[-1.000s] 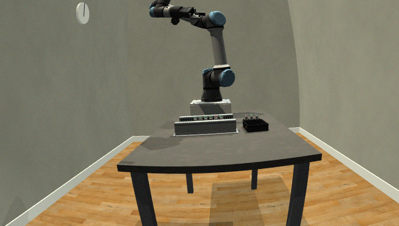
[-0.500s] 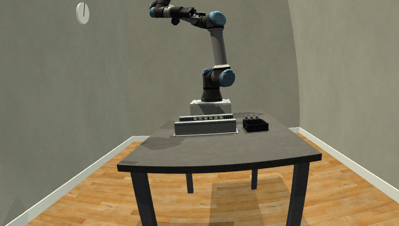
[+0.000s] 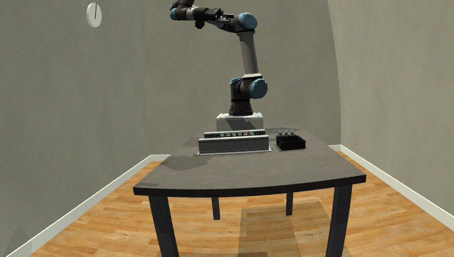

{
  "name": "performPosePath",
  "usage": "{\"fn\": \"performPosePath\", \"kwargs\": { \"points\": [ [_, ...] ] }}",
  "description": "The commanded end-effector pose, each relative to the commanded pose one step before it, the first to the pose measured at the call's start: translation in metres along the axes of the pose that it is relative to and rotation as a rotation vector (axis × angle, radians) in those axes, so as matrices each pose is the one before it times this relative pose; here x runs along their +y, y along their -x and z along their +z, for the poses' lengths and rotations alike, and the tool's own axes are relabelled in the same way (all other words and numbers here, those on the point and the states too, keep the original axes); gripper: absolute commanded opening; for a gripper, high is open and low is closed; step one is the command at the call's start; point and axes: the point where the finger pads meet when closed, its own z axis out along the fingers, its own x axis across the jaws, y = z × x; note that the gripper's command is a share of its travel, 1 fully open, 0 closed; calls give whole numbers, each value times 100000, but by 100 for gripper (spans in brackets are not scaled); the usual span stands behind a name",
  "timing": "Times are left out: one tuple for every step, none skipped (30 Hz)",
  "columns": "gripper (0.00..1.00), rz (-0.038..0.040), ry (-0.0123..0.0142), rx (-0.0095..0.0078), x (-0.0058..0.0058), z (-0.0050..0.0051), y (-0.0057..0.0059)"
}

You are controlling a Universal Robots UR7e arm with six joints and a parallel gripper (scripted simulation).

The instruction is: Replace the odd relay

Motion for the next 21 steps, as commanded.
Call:
{"fn": "performPosePath", "kwargs": {
  "points": [
    [100, -91, -2, -48, 13, 35, 0],
    [100, 0, 0, -1, -2, 18, 19],
    [100, 0, 0, -1, -2, 18, 19],
    [100, 0, 0, -1, -2, 18, 19],
    [100, 0, 0, 0, 0, 0, 0],
    [100, 0, 0, 0, 0, 0, 0],
    [100, 0, 0, 0, 0, 0, 0],
    [100, 0, 0, 0, 0, 0, 0],
    [100, 0, 0, 0, 0, 0, 0],
    [100, 0, 0, 0, 0, 0, 0],
    [100, 0, 0, 0, 0, 0, 0],
    [100, 0, 0, 0, 0, 0, 0],
    [100, 0, 0, 0, 0, 0, 0],
    [100, 0, 0, 0, 0, 0, 0],
    [100, 0, 0, 0, 0, 0, 0],
    [100, 0, 0, 0, 0, 0, 0],
    [100, -2609, -3706, -786, -2, 24, 26],
    [100, -2609, -3706, -788, -2, 26, 27],
    [100, -2609, -3706, -788, -2, 26, 27],
    [100, -2609, -3706, -788, -2, 27, 27],
    [100, -2609, -3706, -788, -1, 27, 26]
  ]
}}
